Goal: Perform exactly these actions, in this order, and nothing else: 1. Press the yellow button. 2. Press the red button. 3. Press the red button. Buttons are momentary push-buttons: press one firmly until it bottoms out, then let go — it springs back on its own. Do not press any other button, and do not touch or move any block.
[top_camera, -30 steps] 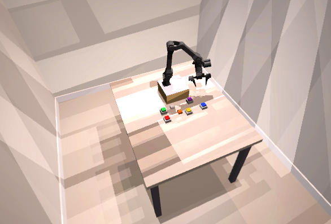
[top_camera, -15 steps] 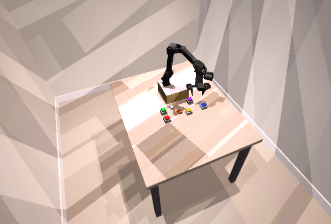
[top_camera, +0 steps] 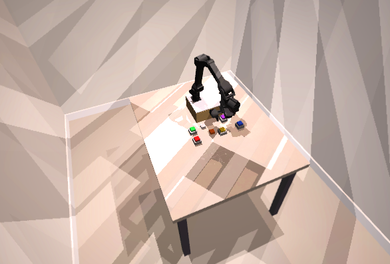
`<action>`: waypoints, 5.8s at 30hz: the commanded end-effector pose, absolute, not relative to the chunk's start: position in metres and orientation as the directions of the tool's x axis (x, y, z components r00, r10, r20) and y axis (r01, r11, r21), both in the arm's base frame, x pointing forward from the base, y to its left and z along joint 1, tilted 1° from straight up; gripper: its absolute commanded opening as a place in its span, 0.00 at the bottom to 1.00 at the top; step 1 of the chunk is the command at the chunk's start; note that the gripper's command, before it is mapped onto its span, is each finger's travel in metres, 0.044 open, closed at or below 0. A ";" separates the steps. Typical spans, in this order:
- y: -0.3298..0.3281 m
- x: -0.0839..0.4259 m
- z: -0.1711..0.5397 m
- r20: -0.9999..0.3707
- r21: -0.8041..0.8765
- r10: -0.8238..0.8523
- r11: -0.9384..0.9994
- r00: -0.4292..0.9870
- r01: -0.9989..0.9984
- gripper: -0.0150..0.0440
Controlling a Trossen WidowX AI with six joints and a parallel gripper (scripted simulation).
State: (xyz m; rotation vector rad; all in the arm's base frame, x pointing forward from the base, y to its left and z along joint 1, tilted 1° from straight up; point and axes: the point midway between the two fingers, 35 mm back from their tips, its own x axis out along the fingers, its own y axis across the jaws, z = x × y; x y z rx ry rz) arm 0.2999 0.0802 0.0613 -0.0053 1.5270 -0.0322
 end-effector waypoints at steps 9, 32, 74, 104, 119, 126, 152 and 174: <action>0.076 0.304 0.002 -0.999 -0.003 -0.002 1.000 0.032 -0.020 0.67; 0.076 0.304 -0.003 -0.999 -0.003 -0.002 1.000 0.032 -0.020 0.29; 0.076 0.304 0.002 -0.999 -0.003 -0.002 1.000 0.032 -0.020 0.29; -0.115 0.312 0.066 -0.999 -0.020 -0.019 1.000 0.033 -0.020 0.29; -0.118 0.313 0.004 -0.999 -0.020 -0.019 1.000 0.033 -0.020 0.29; -0.119 0.313 -0.001 -0.999 -0.020 -0.019 1.000 0.033 -0.020 0.29; -0.119 0.314 -0.030 -0.999 -0.020 -0.019 1.000 0.032 -0.020 0.29; -0.119 0.313 0.003 -0.999 -0.020 -0.019 1.000 0.033 -0.020 0.29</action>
